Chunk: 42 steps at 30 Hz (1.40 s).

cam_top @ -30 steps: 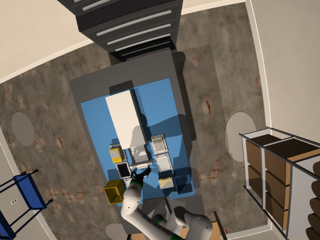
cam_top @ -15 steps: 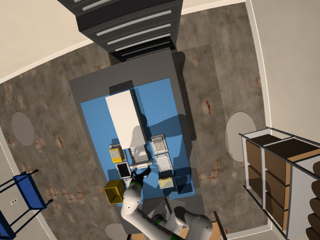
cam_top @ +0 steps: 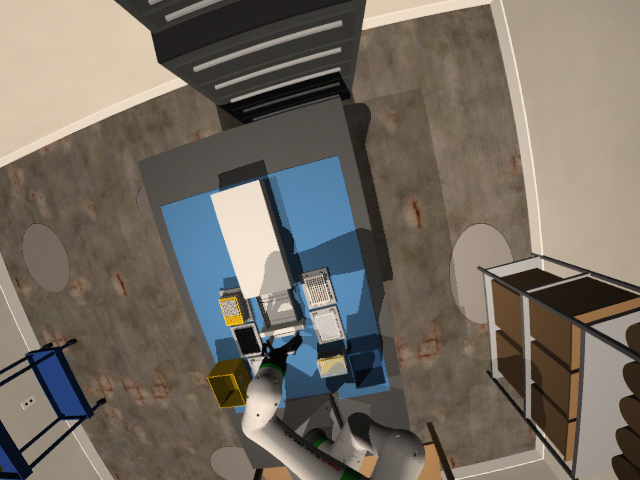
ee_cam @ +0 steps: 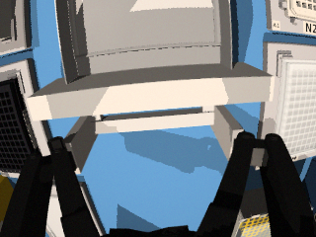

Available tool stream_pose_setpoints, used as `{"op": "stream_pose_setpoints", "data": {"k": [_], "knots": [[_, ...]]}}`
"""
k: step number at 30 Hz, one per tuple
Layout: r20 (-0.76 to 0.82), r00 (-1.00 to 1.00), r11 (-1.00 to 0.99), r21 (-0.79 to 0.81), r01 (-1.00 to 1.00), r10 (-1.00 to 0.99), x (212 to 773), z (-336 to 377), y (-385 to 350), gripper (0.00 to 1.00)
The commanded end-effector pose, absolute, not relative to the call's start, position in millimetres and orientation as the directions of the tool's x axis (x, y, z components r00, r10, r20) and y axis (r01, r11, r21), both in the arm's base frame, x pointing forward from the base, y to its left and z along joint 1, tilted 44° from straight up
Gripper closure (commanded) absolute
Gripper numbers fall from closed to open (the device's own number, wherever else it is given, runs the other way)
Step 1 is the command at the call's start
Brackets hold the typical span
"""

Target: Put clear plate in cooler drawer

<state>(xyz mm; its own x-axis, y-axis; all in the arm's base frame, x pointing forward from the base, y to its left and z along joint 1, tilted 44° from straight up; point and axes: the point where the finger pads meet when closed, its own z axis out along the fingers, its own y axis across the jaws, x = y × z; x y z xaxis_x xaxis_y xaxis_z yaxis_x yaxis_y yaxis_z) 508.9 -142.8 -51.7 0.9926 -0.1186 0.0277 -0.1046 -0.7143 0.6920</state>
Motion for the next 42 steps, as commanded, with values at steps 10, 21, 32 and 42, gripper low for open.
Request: {"op": "stream_pose_setpoints", "data": {"k": [10,21,32,42], "knots": [[0.028,0.993,-0.714,0.692,-0.105,-0.119,508.8,-51.7,-142.7,0.13],[0.028,0.993,-0.714,0.692,-0.105,-0.119,509.0,-49.8,-140.8,0.13],[0.028,0.993,-0.714,0.692,-0.105,-0.119,509.9,-39.2,-130.7,0.13],[0.028,0.993,-0.714,0.692,-0.105,-0.119,510.6,-31.5,-123.4,0.13]]}}
